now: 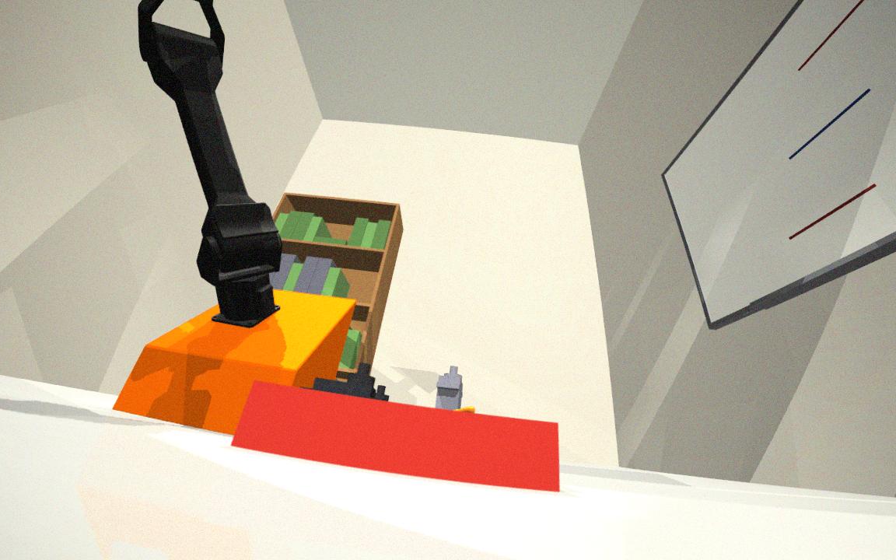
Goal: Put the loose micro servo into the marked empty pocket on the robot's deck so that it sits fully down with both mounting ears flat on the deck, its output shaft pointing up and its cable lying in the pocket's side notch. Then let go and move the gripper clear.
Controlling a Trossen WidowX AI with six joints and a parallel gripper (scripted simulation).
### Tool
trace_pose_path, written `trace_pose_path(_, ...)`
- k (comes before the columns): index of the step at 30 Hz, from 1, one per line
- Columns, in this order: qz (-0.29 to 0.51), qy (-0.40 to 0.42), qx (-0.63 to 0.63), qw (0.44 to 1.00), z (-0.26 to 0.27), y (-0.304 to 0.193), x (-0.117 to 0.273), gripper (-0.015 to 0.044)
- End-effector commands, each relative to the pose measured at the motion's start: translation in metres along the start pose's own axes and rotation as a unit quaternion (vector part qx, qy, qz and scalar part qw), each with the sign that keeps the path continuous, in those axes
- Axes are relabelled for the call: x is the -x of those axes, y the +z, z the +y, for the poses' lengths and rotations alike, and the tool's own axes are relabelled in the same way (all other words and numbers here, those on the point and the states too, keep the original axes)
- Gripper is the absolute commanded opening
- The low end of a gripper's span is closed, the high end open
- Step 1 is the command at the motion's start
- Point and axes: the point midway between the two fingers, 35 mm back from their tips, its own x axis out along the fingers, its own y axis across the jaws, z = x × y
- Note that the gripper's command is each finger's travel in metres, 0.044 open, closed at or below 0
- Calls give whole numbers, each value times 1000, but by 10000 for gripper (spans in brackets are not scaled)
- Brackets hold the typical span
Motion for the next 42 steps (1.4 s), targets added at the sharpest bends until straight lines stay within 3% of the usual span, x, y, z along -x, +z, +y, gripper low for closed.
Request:
trace_pose_path(1, 1, -1, 2, 1000, -1, -1, 0, 426)
trace_pose_path(17, 94, -61, 85, 990, -46, -71, 7, 440)
trace_pose_path(30, 135, -76, 111, 982, -62, -99, 13, 440)
trace_pose_path(42, 232, -110, 223, 940, -104, -163, 38, 440)
